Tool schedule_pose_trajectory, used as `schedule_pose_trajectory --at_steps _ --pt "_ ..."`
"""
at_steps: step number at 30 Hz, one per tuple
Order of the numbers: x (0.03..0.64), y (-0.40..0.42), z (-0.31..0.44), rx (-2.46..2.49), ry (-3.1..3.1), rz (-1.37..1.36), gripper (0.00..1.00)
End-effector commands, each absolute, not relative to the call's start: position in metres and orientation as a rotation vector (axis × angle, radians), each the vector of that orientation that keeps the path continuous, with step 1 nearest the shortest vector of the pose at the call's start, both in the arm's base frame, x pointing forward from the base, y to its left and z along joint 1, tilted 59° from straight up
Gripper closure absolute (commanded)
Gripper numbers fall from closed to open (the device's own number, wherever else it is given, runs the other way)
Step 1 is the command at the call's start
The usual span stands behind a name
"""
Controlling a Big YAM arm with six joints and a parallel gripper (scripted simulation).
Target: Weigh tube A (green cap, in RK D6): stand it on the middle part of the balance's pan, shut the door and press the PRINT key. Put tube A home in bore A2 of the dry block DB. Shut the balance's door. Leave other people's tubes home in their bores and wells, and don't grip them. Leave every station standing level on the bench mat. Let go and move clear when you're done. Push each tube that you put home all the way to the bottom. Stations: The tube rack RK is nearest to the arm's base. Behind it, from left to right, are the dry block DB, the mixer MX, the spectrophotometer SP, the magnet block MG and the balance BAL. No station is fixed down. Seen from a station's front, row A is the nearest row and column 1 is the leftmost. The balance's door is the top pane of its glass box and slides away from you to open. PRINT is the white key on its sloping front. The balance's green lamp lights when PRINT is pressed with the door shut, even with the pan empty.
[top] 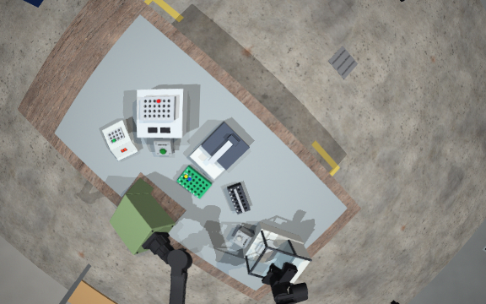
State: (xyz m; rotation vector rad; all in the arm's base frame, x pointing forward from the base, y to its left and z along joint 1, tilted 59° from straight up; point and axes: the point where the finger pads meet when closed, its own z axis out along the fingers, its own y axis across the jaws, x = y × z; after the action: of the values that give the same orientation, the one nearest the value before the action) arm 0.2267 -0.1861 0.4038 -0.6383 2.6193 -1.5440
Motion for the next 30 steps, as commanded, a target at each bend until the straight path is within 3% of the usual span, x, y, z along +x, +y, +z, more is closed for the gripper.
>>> schedule_pose_trajectory --at_steps 1,30 --pt "0.220 -0.180 0.400 -0.633 2.618 -1.541 0.94" --pt "0.212 -0.170 0.378 -0.633 2.619 -1.541 0.94"
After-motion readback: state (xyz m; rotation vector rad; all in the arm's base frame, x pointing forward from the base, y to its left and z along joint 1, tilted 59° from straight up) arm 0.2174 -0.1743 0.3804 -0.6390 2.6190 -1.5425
